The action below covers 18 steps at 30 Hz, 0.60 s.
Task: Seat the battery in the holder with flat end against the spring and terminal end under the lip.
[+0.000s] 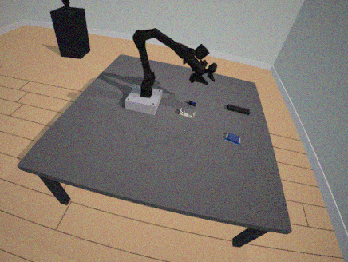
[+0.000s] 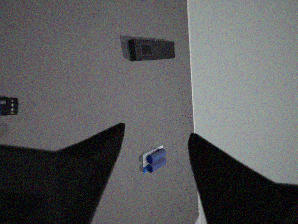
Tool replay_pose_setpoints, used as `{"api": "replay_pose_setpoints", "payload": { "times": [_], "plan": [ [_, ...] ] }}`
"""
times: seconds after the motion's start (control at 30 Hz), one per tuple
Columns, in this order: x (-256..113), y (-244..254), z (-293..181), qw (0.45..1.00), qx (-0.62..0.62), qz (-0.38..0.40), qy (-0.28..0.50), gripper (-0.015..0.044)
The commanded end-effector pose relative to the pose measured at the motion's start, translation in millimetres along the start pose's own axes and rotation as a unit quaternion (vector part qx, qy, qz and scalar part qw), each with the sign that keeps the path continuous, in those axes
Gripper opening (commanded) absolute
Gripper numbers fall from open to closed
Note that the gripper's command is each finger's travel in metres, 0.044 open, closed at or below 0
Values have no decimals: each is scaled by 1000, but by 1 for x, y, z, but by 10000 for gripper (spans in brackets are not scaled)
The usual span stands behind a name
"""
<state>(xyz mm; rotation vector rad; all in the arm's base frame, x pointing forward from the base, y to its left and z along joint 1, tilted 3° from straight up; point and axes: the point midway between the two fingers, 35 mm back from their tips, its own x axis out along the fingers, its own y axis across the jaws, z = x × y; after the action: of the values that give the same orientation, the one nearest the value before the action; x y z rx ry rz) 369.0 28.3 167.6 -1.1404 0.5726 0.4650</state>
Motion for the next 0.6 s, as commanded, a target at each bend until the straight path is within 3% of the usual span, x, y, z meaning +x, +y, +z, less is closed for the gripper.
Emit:
{"api": "replay_pose_setpoints", "payload": {
  "times": [0.0, 0.17, 0.4, 0.57],
  "plan": [
    [40, 69, -2, 924, -328, 198, -15, 241],
    [50, 103, -6, 837, -463, 287, -59, 241],
    [55, 150, -13, 671, -610, 388, -160, 241],
    [55, 152, -14, 665, -615, 391, -165, 241]
  ]
}}
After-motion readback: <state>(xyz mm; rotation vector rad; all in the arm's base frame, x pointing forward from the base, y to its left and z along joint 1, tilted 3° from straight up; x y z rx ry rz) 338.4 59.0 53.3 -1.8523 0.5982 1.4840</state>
